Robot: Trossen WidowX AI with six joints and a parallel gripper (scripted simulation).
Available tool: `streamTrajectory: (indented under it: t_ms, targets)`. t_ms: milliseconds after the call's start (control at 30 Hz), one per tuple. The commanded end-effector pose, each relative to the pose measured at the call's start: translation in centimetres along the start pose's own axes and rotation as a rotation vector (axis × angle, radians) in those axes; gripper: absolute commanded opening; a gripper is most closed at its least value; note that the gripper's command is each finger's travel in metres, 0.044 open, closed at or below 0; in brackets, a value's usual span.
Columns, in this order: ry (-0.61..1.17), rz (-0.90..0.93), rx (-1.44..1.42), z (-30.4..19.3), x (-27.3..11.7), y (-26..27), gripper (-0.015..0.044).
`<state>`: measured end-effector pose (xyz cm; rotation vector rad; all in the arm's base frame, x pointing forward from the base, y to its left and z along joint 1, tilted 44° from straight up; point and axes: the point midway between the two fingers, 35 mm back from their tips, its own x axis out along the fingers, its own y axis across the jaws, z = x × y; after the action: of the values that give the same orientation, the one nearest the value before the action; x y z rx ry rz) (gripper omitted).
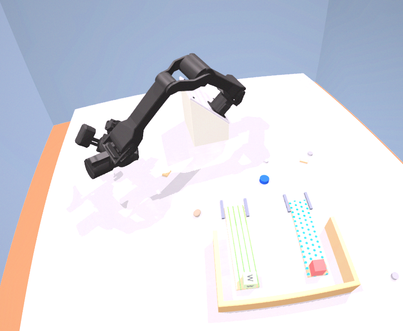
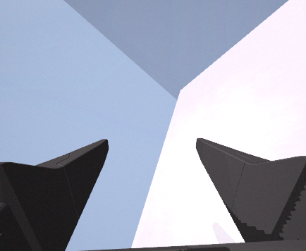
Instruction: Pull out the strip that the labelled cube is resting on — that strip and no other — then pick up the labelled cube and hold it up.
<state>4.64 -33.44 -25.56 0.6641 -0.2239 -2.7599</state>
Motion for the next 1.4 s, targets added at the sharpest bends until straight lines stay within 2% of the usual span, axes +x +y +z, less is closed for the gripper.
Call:
streamTrajectory:
  t_ms: [0,100,300,567,767,967,1133,1267,1367]
  targets:
    - [0.009,-0.002,-0.005,0.0,-0.1,0.1,0.0400]
    - [0.143,-0.023,-0.072,-0.1,-2.3,1.1,0.0400]
    - [0.516,0.033,-0.276,-0.1,-9.2,3.2,0.0400]
    - [0.994,0.358,-0.589,1.9,-20.6,4.2,0.0400]
    - [1.272,0.763,-0.813,5.4,-29.3,3.0,0.0400]
    - [1.445,1.286,-0.999,10.6,-37.0,-0.2,0.0400]
    - [1.478,1.816,-1.106,15.8,-41.9,-4.4,0.0400]
    - [1.423,2.257,-1.132,20.1,-44.3,-8.3,0.0400]
    - [1.406,2.332,-1.130,20.8,-44.6,-9.0,0.0400]
